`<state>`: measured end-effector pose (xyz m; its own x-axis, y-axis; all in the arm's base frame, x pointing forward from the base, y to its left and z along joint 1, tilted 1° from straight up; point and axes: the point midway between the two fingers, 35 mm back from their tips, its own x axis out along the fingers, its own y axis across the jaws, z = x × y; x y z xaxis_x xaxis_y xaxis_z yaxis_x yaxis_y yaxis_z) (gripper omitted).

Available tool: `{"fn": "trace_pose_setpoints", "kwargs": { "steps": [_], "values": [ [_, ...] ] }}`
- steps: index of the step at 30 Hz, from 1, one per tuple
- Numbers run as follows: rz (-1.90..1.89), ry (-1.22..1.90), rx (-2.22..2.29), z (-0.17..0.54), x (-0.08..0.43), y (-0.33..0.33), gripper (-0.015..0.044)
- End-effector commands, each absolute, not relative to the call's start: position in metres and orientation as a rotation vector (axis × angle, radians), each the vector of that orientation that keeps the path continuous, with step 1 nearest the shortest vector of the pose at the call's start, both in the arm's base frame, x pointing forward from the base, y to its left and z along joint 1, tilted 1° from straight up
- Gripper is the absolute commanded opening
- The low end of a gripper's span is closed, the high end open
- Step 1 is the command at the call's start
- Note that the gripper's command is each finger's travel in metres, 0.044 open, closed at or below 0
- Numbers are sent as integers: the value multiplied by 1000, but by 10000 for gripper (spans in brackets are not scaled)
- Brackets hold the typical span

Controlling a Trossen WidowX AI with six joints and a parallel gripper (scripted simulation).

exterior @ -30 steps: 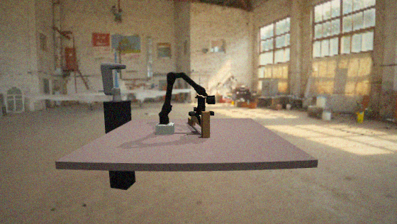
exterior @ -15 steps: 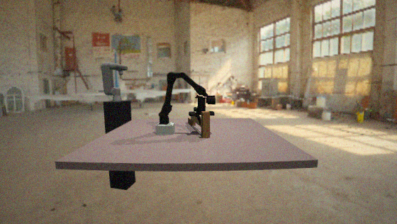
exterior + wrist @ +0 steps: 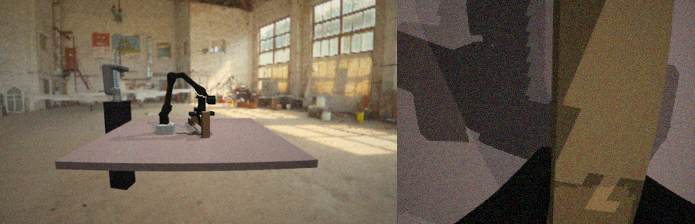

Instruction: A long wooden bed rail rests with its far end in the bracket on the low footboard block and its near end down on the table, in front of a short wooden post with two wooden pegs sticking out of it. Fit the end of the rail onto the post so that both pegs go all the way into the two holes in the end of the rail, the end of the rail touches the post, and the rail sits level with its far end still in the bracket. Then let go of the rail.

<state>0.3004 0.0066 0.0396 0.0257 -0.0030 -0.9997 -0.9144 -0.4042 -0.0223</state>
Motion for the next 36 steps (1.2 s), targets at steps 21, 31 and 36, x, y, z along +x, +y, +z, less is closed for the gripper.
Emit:
{"fn": "trace_pose_setpoints", "kwargs": {
  "steps": [21, 31, 36],
  "values": [
    [1480, 967, -1536, 41, 305, -1, 0],
    [1479, 967, -1536, 42, 307, -4, 0],
    [1479, 968, -1536, 42, 307, -5, 0]
  ]
}}
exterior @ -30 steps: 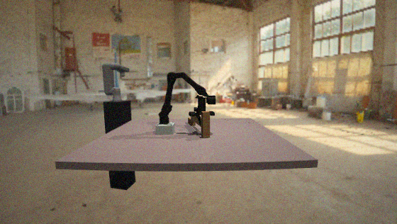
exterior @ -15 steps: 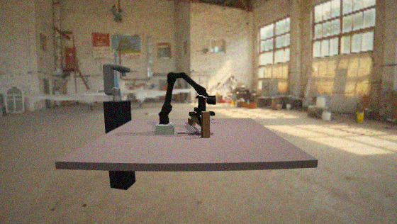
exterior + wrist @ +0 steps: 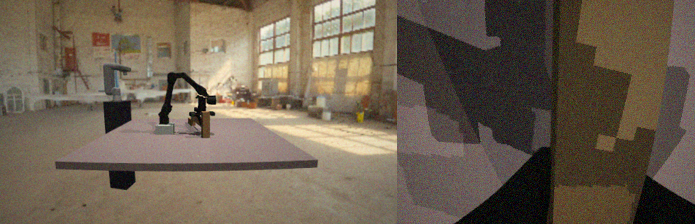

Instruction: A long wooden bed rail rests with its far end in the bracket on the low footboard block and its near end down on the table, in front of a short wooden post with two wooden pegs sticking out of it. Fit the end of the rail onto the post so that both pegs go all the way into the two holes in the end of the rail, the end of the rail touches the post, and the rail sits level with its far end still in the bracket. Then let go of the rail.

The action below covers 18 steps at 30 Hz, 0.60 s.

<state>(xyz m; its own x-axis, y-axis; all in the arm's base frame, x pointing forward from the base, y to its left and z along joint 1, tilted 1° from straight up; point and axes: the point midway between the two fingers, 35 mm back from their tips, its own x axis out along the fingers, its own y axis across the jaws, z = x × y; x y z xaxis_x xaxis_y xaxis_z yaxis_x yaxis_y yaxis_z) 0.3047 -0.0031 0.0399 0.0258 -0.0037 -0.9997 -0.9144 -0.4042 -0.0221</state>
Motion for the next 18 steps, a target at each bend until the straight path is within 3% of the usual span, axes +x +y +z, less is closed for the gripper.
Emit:
{"fn": "trace_pose_setpoints", "kwargs": {
  "steps": [1, 18],
  "values": [
    [1479, 968, -1536, 42, 307, -5, 0],
    [1479, 968, -1536, 42, 309, -10, 0]
  ]
}}
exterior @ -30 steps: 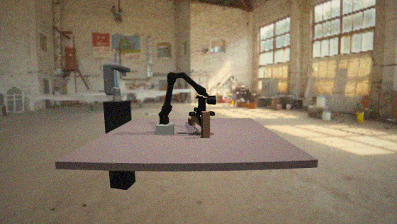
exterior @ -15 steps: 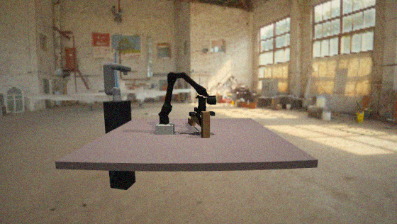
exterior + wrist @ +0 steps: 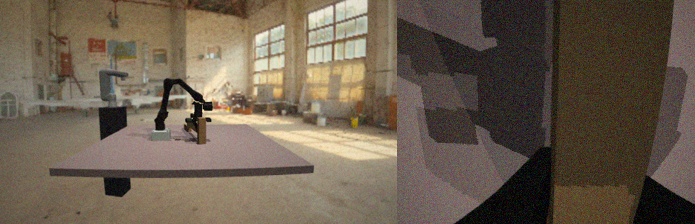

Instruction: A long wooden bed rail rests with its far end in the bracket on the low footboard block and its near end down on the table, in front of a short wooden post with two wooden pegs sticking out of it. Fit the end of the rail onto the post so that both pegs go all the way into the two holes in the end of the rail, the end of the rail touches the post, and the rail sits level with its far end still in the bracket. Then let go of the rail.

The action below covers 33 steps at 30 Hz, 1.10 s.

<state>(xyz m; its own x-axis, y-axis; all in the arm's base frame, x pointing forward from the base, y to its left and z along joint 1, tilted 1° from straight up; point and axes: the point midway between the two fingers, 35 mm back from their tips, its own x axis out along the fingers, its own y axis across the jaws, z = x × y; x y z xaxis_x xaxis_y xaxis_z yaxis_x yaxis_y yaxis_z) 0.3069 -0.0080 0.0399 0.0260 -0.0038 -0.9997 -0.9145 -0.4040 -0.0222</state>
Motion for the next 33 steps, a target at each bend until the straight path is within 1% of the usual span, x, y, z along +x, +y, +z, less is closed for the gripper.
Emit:
{"fn": "trace_pose_setpoints", "kwargs": {
  "steps": [1, 3, 20, 26, 30, 33],
  "values": [
    [1479, 968, -1536, 42, 309, -10, 0],
    [1479, 968, -1536, 42, 310, -11, 0],
    [1485, 971, -1527, 40, 307, -9, 440],
    [1485, 970, -1527, 42, 307, -7, 440],
    [1481, 966, -1534, 68, 295, 18, 440],
    [1481, 966, -1534, 69, 294, 20, 440]
  ]
}}
